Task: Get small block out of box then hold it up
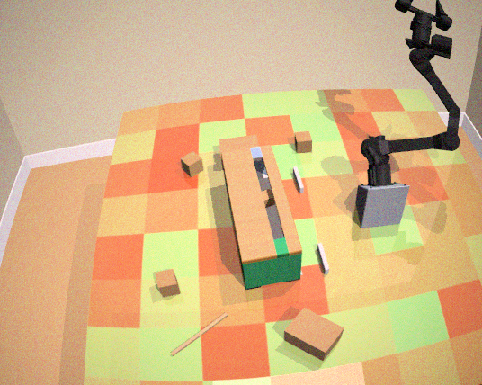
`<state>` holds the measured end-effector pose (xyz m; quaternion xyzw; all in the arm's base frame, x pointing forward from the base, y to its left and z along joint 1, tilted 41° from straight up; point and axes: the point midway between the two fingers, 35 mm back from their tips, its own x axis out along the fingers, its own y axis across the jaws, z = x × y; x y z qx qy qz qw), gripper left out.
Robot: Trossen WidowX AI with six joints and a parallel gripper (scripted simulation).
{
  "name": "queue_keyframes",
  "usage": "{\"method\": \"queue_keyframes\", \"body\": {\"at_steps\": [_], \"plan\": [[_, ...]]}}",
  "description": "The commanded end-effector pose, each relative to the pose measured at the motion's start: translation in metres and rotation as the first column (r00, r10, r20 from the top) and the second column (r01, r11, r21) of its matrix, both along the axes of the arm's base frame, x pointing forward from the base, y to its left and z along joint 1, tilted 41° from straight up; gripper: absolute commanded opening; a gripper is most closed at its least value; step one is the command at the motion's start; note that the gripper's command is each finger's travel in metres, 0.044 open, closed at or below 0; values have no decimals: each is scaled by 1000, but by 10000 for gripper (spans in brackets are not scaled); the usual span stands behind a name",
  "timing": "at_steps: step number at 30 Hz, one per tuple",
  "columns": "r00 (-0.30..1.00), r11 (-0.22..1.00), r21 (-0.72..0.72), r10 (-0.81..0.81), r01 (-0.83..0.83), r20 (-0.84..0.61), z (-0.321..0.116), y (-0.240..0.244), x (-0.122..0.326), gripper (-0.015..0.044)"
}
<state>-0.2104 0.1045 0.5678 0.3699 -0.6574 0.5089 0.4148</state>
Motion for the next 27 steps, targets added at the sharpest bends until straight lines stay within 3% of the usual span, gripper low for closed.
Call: {"method": "queue_keyframes", "body": {"at_steps": [1,9,13,22,27], "plan": [[1000,1000,7,-2,2,-6,1,-2,2,400],[948,957,254,-54,138,-313,39,-88,93,400],[874,931,302,-34,204,-485,43,-123,153,400],[682,877,307,-33,371,-730,35,-170,239,400],[443,836,218,-33,504,-896,15,-197,312,400]]}}
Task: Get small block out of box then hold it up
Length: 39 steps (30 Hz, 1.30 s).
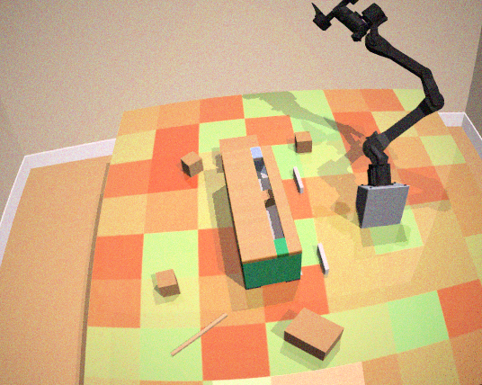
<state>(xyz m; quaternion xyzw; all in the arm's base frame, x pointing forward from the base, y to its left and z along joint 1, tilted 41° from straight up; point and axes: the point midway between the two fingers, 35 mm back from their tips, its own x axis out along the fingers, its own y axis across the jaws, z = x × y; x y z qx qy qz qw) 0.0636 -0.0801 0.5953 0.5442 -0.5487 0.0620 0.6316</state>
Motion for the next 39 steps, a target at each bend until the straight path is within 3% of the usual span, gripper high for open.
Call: {"method": "queue_keyframes", "body": {"at_steps": [1,6,12,22,27,33,36,39], "plan": [[977,999,22,-36,41,-208,-18,-17,53,400],[852,996,-5,-80,90,-517,-57,-31,129,400],[557,990,-116,-139,76,-819,-121,-30,210,400],[106,953,-266,-252,-146,-962,-220,1,286,400],[-169,905,-310,-368,-291,-915,-291,23,311,400],[-417,788,-318,-566,-527,-711,-361,49,321,400],[-499,664,-252,-716,-704,-488,-406,66,319,400],[-475,504,-104,-854,-858,-214,-449,83,309,400]]}}
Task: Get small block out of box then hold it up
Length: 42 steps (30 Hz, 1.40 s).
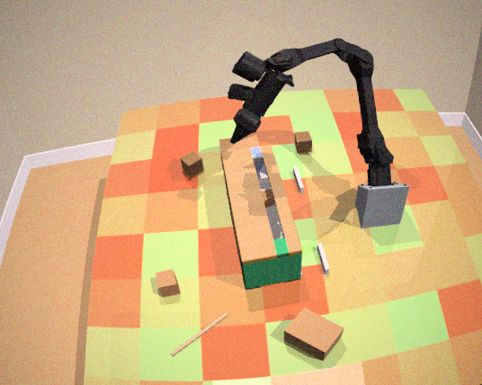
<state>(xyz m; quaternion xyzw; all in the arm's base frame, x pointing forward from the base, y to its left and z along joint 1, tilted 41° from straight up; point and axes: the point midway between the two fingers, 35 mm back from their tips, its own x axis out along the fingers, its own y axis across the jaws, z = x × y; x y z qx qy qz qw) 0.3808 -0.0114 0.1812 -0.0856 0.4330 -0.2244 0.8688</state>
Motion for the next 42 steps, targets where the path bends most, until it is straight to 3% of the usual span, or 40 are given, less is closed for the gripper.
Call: {"method": "queue_keyframes", "body": {"at_steps": [1,4,8,12,14,42], "plan": [[925,968,-134,156,-213,-346,-48,19,-13,400],[736,884,-171,239,-434,-634,-82,32,-30,400],[294,692,-56,231,-720,-928,-119,48,-59,400],[-216,490,215,55,-845,-975,-141,58,-86,400],[-366,439,318,-26,-840,-930,-145,61,-93,400],[-383,432,332,-35,-839,-923,-169,39,-95,400]]}}
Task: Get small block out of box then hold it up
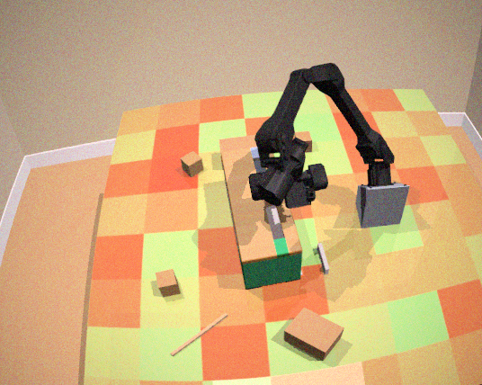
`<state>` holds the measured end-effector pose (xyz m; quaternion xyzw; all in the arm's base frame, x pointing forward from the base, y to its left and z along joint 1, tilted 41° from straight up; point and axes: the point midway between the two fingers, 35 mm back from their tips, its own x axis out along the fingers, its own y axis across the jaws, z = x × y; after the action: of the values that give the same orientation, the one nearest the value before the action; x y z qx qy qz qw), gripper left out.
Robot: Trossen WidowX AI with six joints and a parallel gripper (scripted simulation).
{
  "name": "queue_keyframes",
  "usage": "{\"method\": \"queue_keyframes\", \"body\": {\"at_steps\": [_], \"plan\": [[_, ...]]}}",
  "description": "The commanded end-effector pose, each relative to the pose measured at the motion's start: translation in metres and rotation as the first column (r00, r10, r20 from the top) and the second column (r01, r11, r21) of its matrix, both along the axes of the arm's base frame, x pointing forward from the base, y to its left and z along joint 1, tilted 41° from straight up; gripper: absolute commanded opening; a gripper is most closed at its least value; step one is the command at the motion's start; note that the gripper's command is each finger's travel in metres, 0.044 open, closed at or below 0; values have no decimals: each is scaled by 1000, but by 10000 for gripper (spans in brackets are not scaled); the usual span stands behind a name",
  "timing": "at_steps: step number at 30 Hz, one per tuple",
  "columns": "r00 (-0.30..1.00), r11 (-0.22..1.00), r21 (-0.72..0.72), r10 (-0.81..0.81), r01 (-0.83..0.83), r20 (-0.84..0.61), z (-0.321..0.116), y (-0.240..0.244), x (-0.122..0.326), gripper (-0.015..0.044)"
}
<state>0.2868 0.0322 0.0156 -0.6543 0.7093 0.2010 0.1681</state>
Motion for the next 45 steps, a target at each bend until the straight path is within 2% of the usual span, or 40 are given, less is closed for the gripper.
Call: {"method": "queue_keyframes", "body": {"at_steps": [1,26,45], "plan": [[1000,1000,-3,1,-1,-4,-4,-5,-1,400],[1000,1000,-7,0,0,-4,-32,-35,-7,400],[1000,1000,-5,-1,1,-1,-11,-53,-6,400]]}}
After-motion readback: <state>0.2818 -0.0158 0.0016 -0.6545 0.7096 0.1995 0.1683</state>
